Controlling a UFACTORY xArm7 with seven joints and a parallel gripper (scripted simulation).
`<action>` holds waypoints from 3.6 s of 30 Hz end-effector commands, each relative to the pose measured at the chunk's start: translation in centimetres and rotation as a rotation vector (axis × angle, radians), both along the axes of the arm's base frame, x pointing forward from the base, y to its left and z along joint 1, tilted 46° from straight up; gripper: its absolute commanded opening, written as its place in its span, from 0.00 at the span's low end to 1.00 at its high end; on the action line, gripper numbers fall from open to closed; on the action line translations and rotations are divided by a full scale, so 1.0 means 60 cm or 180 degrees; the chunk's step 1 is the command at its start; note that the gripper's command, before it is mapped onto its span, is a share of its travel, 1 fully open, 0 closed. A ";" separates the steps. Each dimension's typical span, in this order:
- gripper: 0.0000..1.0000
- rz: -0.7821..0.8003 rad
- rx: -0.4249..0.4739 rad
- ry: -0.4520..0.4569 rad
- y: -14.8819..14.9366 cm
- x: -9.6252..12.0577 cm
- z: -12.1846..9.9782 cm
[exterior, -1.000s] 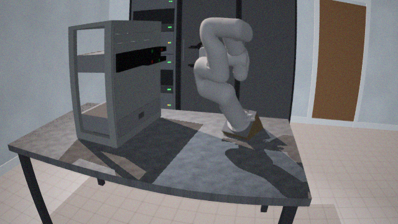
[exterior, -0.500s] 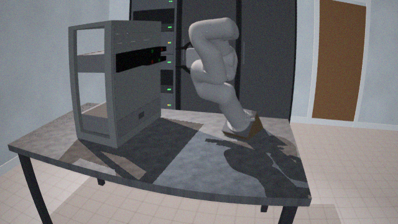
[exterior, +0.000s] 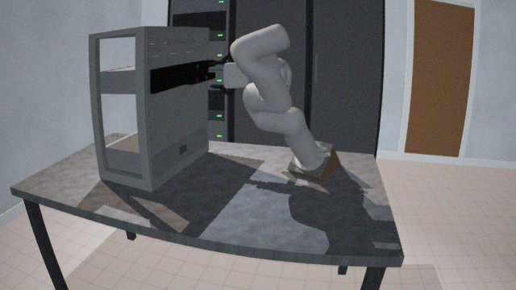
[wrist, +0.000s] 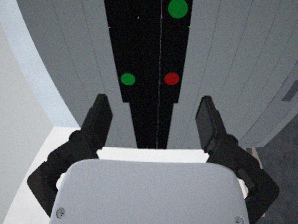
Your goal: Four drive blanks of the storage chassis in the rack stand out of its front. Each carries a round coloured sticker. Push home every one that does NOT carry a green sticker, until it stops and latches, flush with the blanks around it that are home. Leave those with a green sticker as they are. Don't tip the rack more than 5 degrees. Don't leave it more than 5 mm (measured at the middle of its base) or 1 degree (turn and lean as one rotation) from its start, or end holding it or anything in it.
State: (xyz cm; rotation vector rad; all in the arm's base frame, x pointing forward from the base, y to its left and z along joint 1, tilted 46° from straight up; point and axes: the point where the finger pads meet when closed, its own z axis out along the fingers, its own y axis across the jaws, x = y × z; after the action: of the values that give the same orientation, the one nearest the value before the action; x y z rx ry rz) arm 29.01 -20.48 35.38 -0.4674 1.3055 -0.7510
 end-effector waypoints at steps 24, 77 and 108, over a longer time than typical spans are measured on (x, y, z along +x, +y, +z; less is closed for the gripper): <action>1.00 -0.0029 0.0004 0.0007 0.002 0.031 0.015; 1.00 -0.0030 0.0004 0.0006 -0.030 0.034 -0.015; 1.00 -0.0029 0.0004 0.0007 -0.101 0.040 -0.081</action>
State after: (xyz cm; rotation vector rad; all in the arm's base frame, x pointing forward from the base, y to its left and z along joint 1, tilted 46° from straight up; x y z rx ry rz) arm 31.46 -26.47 30.47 -0.4613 1.3115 -0.7545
